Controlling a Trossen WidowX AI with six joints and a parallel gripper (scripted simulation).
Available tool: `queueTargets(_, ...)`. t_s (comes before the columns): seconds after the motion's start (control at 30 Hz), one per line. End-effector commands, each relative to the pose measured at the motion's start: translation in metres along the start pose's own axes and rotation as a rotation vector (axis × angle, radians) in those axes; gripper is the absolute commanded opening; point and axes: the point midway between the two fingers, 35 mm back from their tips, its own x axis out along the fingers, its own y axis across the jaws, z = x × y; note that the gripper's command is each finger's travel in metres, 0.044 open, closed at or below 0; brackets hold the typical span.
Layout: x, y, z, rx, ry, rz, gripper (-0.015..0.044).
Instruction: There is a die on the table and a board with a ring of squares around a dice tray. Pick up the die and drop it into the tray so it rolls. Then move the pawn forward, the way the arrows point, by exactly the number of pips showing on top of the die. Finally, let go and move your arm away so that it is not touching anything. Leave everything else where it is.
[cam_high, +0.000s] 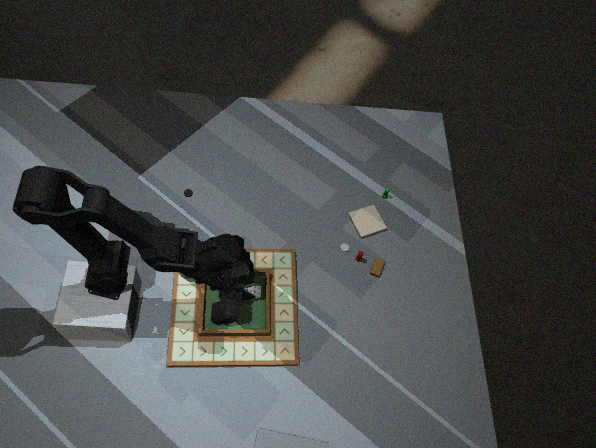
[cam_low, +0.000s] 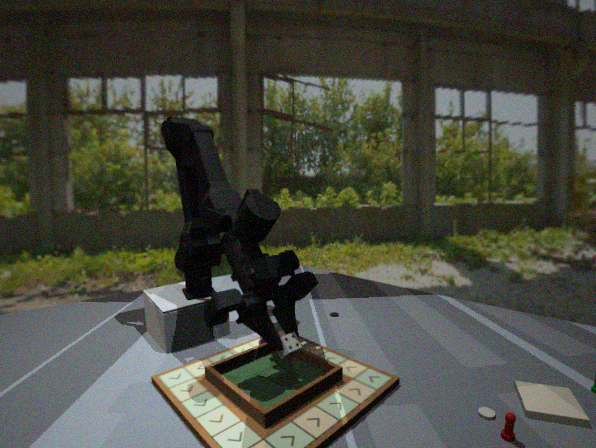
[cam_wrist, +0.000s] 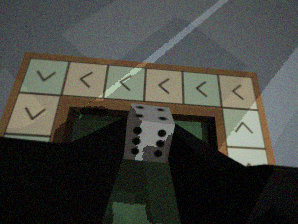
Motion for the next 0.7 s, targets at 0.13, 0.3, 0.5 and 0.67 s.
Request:
queueTargets(0.13, -0.006, -0.001, -0.001, -0.007, -0.104, -0.007, 0.0)
queueTargets(0.3, -0.03, 0.0, 0.003, -0.007, -0.103, -0.007, 0.0)
queueTargets(0.5, -0.059, -0.001, 0.001, -0.007, -0.102, -0.007, 0.0)
queueTargets(0.67, -0.059, -0.001, 0.0, -0.007, -0.102, -0.007, 0.0)
